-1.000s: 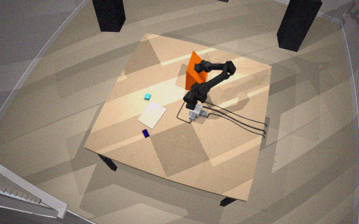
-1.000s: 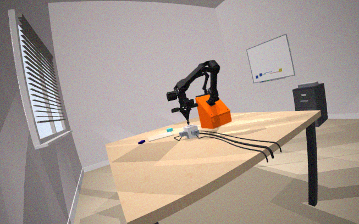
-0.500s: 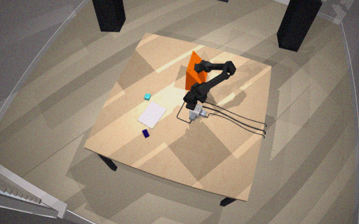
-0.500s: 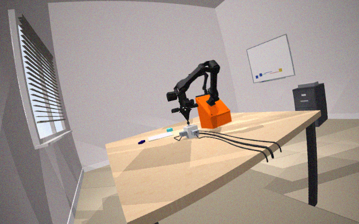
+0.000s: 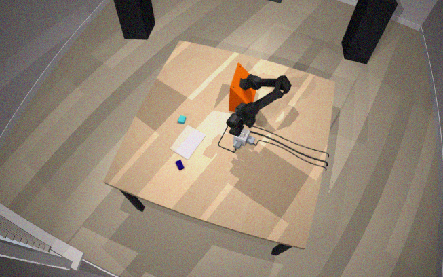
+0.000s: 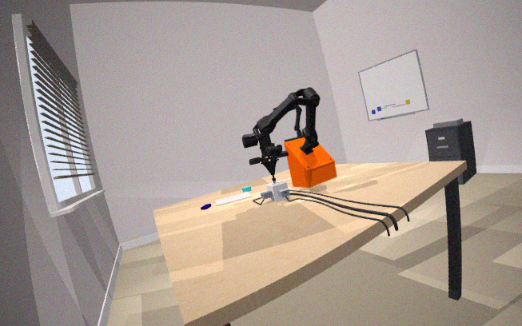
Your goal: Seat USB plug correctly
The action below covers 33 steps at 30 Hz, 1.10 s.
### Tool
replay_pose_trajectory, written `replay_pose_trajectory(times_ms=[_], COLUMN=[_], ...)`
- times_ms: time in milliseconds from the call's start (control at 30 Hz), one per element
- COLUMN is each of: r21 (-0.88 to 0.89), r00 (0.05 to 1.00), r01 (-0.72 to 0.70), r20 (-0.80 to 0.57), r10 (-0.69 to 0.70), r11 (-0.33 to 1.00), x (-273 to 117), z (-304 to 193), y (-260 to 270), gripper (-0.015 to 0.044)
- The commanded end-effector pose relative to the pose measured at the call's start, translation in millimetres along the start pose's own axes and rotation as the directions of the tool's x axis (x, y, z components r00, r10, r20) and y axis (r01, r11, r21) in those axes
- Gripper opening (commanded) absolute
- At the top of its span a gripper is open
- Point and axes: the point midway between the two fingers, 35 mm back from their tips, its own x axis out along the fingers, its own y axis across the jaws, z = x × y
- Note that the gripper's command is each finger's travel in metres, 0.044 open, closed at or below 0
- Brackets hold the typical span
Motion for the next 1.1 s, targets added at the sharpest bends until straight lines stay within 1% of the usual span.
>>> replay_pose_trajectory(times_ms=[0, 1067], r21=[0.007, 0.007], r00=[1.0, 1.0], r01=[-0.001, -0.001], r20=[0.003, 0.004], r10=[0.001, 0.001], r11=[1.0, 1.0], x=[1.1, 4.9], z=[0.1, -0.2], y=[0.7, 0.7], gripper=[0.0, 0.0])
